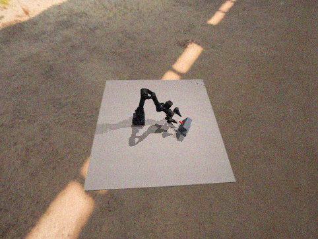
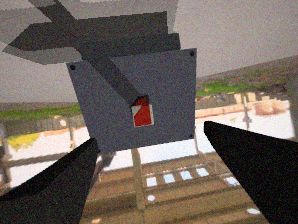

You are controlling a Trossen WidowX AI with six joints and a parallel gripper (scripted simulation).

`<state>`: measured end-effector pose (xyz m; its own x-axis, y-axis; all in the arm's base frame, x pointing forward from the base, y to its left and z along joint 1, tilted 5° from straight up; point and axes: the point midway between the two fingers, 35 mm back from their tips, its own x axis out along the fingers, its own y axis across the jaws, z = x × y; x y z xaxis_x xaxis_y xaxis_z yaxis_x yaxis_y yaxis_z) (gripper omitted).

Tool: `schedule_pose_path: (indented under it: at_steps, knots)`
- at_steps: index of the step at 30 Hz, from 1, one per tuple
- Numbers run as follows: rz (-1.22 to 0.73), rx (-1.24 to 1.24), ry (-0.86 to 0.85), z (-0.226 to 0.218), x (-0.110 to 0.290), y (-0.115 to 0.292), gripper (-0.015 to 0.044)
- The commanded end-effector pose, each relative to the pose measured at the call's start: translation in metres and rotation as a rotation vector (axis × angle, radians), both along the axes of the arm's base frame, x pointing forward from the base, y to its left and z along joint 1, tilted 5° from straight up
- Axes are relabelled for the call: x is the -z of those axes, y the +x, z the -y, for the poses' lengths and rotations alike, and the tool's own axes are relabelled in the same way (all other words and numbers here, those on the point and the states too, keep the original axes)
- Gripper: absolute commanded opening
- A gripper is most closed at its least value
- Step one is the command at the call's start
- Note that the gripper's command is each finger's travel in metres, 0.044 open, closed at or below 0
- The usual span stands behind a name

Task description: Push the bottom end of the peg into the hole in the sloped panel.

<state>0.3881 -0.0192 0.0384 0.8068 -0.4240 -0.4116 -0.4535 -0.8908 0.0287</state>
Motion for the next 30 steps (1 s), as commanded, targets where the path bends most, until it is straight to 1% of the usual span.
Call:
schedule_pose_path:
  at_steps: [1,30]
  knots:
    - [-0.006,0.002,0.002,-0.002,0.0,-0.006,0.044]
    - [-0.006,0.0,0.001,-0.019,-0.017,-0.029,0.044]
